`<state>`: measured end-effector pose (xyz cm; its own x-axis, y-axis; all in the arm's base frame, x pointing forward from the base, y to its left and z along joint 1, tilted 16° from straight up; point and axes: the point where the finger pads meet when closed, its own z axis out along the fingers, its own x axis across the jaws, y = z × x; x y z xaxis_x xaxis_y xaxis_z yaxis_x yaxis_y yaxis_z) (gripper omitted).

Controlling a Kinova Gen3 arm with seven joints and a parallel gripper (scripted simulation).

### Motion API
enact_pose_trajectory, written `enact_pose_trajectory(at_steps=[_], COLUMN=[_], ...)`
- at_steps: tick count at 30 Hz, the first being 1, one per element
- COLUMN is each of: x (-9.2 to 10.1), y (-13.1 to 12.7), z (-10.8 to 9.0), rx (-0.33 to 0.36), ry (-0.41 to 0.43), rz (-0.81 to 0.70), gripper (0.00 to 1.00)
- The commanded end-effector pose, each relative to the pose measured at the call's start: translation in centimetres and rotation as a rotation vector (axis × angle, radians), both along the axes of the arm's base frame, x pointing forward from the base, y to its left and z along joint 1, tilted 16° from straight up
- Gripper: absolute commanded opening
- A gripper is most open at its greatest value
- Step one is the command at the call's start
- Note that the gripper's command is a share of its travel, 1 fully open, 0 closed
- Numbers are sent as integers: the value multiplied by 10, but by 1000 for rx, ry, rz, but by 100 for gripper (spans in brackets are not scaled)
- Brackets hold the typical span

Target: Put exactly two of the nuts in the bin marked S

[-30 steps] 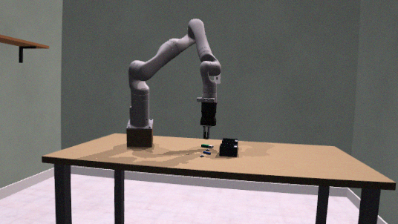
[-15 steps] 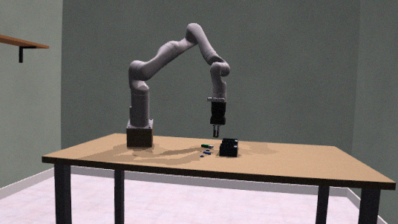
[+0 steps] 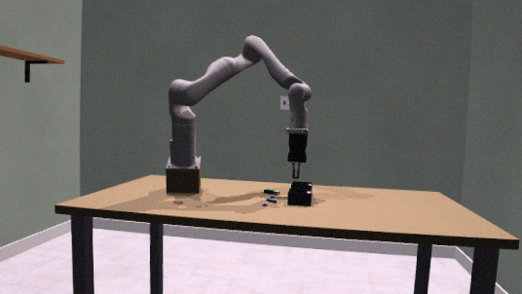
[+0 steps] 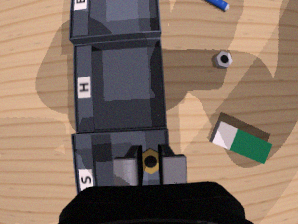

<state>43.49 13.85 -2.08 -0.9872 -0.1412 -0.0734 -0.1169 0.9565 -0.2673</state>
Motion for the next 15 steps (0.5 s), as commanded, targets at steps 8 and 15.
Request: enact_pose_trajectory(at_steps=[8, 15], x=[17, 17], y=[24, 23], z=[-6, -5], rx=[-5, -5], ry=[-2, -2], rz=[16, 16], gripper=[34, 34])
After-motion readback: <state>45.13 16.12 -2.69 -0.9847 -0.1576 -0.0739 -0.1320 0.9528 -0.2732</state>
